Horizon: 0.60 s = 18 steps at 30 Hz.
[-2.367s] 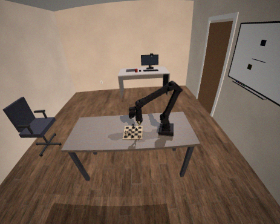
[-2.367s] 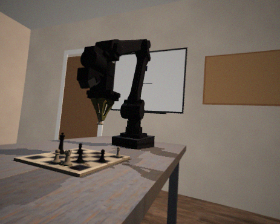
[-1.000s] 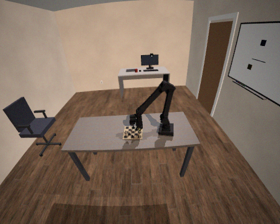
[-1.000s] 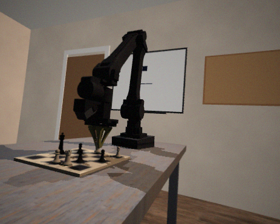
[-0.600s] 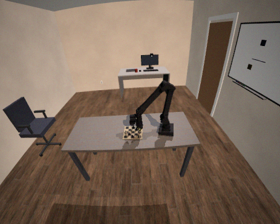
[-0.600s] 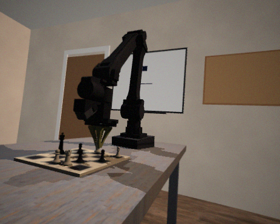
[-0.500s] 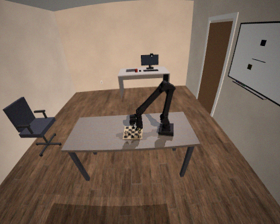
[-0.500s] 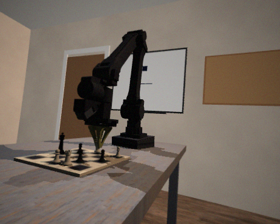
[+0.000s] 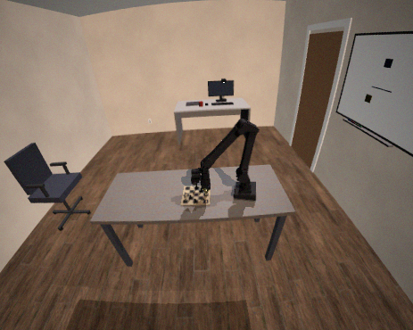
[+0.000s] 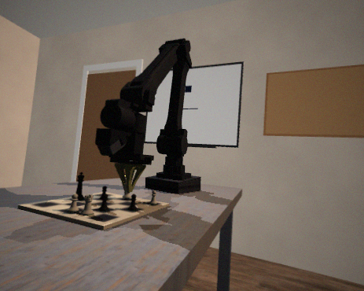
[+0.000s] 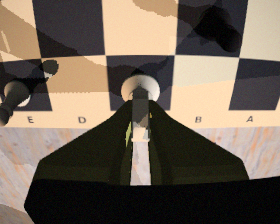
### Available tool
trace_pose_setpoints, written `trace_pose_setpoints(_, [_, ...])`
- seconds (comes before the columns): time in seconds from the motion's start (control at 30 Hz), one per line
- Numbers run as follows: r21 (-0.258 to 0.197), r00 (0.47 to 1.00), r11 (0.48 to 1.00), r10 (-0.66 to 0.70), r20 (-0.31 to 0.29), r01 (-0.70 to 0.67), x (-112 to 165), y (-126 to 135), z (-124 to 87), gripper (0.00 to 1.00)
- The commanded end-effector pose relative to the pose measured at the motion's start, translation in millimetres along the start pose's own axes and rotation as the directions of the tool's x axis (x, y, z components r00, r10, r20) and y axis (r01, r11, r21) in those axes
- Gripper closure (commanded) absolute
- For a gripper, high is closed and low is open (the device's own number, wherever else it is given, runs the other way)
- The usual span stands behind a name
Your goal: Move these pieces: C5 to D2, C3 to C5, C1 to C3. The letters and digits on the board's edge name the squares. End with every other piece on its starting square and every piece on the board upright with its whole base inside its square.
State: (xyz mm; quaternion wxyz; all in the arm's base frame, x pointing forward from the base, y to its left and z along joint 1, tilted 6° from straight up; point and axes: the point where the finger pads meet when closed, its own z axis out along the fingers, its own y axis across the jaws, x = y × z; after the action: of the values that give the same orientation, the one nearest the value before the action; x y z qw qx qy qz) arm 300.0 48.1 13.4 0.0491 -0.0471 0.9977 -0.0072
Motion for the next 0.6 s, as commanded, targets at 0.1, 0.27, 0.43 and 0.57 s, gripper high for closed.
trace_pose_setpoints(0.1, [-0.005,0.999,1.0,-0.002,0.041,0.003,-16.4,-0.8,-8.5,1.0])
trace_pose_setpoints(0.27, [-0.005,0.999,1.0,-0.005,0.043,0.006,-19.1,-0.8,-9.1,1.0])
trace_pose_setpoints(0.43, [-0.005,0.999,1.0,-0.006,0.044,0.006,-20.2,-0.7,-9.3,1.0])
trace_pose_setpoints(0.57, [-0.005,0.999,1.0,-0.006,0.044,0.006,-20.2,-0.7,-9.3,1.0])
